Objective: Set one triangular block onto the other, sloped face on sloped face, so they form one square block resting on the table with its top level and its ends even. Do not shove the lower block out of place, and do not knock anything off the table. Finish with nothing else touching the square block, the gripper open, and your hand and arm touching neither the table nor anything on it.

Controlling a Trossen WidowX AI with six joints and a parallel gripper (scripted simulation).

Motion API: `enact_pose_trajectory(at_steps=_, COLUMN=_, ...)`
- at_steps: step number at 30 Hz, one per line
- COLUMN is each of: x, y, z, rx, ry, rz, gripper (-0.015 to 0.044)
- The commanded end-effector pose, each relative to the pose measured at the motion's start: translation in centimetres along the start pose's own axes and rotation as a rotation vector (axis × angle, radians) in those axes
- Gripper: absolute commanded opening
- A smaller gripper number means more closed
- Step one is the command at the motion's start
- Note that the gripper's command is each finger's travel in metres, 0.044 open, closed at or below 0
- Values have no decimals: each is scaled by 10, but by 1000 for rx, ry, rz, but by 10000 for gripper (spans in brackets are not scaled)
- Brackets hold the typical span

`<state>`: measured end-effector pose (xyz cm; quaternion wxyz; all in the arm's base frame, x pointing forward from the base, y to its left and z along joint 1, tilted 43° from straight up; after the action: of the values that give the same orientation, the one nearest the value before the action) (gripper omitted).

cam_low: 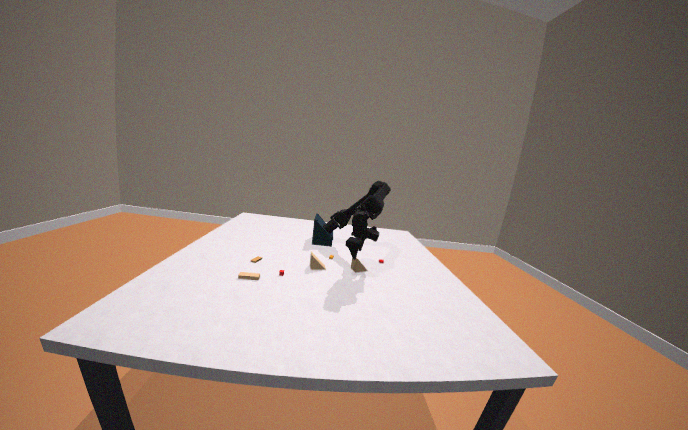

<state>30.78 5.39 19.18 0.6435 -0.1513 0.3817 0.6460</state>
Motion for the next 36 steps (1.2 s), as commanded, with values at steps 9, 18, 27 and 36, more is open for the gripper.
enact_pose_trajectory(at_steps=9, x=-14, y=-32, z=-33, rx=1663, ry=11, rz=241, gripper=440)
enact_pose_trajectory(at_steps=18, x=-21, y=-42, z=-45, rx=2198, ry=73, rz=340, gripper=440)
enact_pose_trajectory(at_steps=27, x=-21, y=-42, z=-45, rx=2198, ry=73, rz=340, gripper=440)
enact_pose_trajectory(at_steps=36, x=-20, y=-42, z=-45, rx=2199, ry=73, rz=340, gripper=440)
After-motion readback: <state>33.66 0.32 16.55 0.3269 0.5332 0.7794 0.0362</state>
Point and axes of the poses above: the point midway between the two fingers, 35 mm back from their tips, its own x axis out along the fingers, its own y axis across the jaws, z = x × y, the point moved 10 cm from there along -x, back along the fingers, and after that the axes turned 3 degrees about x, right-handed, at the moved point
